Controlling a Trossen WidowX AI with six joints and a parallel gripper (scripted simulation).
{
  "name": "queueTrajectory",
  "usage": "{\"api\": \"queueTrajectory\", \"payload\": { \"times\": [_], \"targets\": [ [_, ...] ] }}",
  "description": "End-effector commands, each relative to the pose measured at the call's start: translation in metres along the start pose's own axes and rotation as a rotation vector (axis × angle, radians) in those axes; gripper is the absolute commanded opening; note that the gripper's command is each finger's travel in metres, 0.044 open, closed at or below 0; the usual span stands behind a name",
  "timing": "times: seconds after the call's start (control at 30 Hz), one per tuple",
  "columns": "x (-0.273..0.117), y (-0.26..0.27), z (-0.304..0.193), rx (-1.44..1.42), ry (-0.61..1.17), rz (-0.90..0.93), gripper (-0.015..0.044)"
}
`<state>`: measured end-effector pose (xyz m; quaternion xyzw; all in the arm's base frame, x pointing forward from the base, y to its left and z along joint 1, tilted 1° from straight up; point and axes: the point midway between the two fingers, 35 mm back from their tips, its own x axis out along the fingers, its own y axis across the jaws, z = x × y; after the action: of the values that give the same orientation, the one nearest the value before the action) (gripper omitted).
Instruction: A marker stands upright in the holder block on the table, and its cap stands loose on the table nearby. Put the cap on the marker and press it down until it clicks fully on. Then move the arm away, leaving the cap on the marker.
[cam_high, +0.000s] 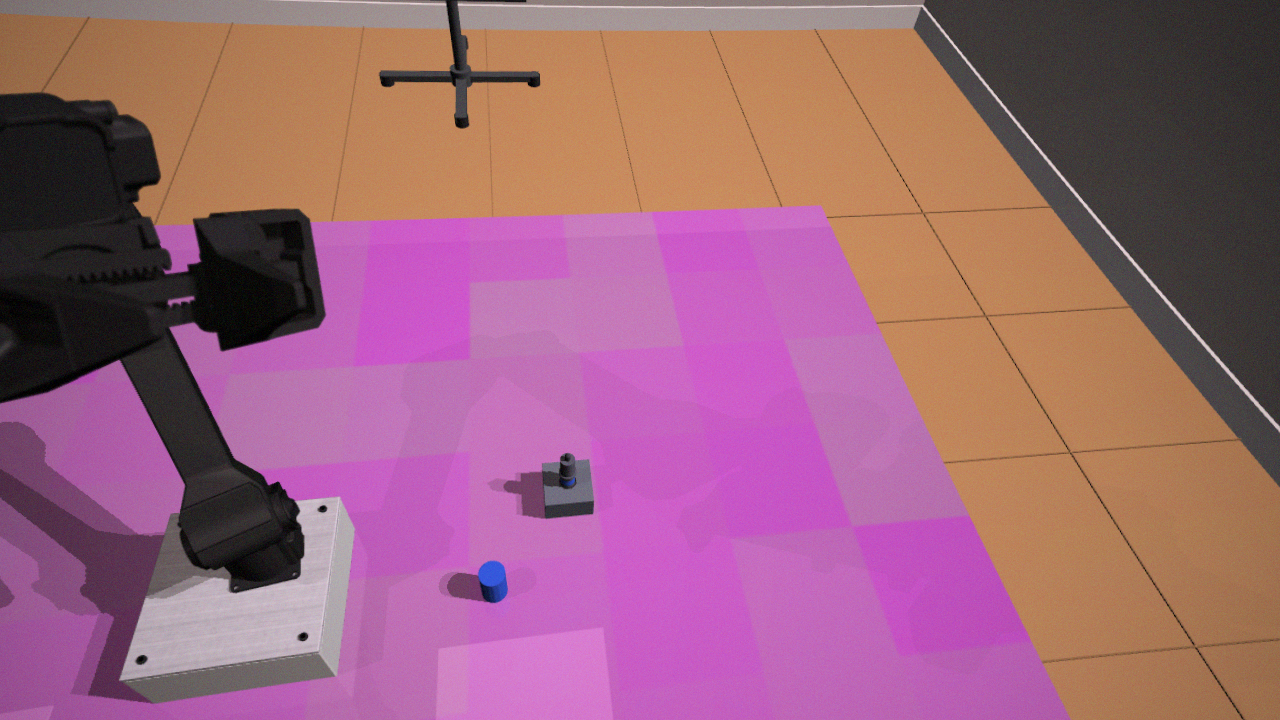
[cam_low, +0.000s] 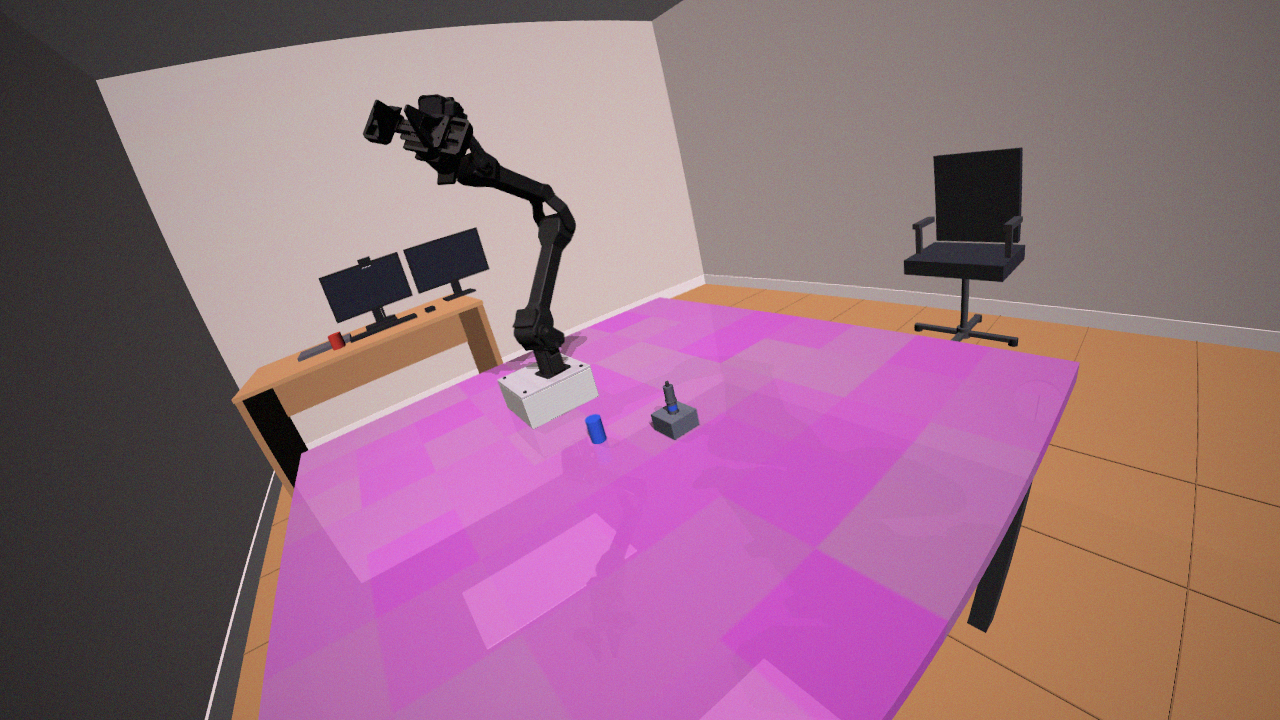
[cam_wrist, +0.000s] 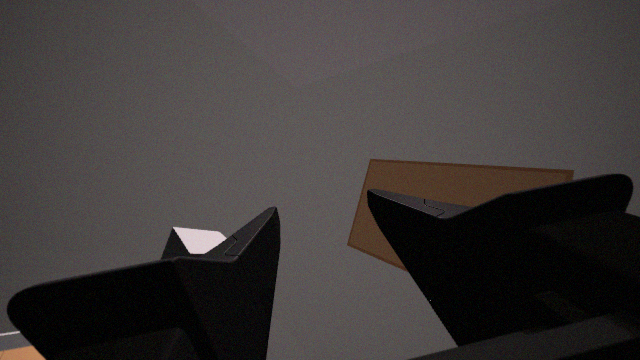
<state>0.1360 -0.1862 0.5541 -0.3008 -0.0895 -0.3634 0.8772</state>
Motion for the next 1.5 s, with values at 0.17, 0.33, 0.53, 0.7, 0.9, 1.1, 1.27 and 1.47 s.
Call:
{"api": "queueTrajectory", "payload": {
  "times": [0.17,0.33,0.53,0.7,0.9,1.1,1.27,1.47],
  "targets": [
    [0.035,0.076,-0.116,0.334,0.342,0.197,0.0252],
    [0.033,0.138,-0.169,0.446,0.561,0.314,0.0252],
    [0.014,0.204,-0.212,0.493,0.785,0.432,0.0252],
    [-0.025,0.265,-0.249,0.486,1.04,0.563,0.0252],
    [-0.096,0.324,-0.282,0.375,1.368,0.722,0.0252],
    [-0.176,0.347,-0.311,0.108,1.7,0.864,0.0252],
    [-0.185,0.347,-0.313,0.071,1.734,0.879,0.0252],
    [-0.199,0.368,-0.339,0.072,1.734,0.879,0.0252]
  ]
}}
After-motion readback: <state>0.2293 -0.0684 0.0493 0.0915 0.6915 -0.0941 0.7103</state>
